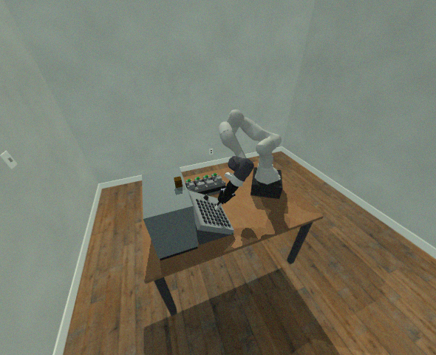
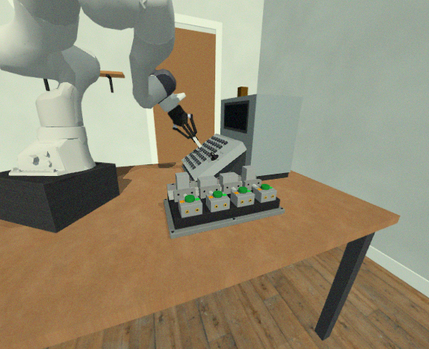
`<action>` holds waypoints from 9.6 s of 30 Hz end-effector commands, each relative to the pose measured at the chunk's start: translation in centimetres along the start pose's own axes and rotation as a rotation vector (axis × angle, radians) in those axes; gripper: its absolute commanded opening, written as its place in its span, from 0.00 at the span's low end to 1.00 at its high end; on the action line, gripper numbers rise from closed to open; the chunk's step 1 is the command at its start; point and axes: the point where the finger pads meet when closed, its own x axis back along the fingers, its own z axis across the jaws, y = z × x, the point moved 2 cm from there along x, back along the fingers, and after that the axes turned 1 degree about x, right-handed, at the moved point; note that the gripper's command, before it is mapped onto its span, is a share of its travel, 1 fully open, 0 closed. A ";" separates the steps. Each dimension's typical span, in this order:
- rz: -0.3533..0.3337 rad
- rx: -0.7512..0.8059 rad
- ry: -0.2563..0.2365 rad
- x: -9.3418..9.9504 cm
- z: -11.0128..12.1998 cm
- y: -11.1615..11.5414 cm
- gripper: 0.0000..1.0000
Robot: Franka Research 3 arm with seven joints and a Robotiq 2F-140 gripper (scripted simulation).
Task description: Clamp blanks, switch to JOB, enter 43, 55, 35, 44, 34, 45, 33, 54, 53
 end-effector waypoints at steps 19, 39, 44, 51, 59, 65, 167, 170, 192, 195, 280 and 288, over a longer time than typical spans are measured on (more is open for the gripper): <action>-0.003 0.026 0.006 -1.3 -0.5 0.1 0.00; -0.003 0.026 0.006 -2.1 -0.5 0.1 0.00; -0.003 0.026 0.006 -2.1 -0.5 0.1 0.00; -0.003 0.026 0.006 -2.1 -0.5 0.1 0.00; -0.003 0.026 0.005 -2.4 -0.5 0.1 0.00; -0.003 0.026 0.006 -2.7 -0.5 0.1 0.00; -0.003 0.026 0.006 0.1 2.4 -2.9 0.00; -0.003 0.026 0.006 0.1 2.6 -3.1 0.00; -0.003 0.026 0.006 -1.8 2.8 -3.3 0.00; -0.003 0.026 0.006 -2.0 2.8 -3.3 0.00; -0.003 0.026 0.006 -3.6 2.9 -3.3 0.00; -0.003 0.026 0.006 -3.6 2.9 -3.3 0.00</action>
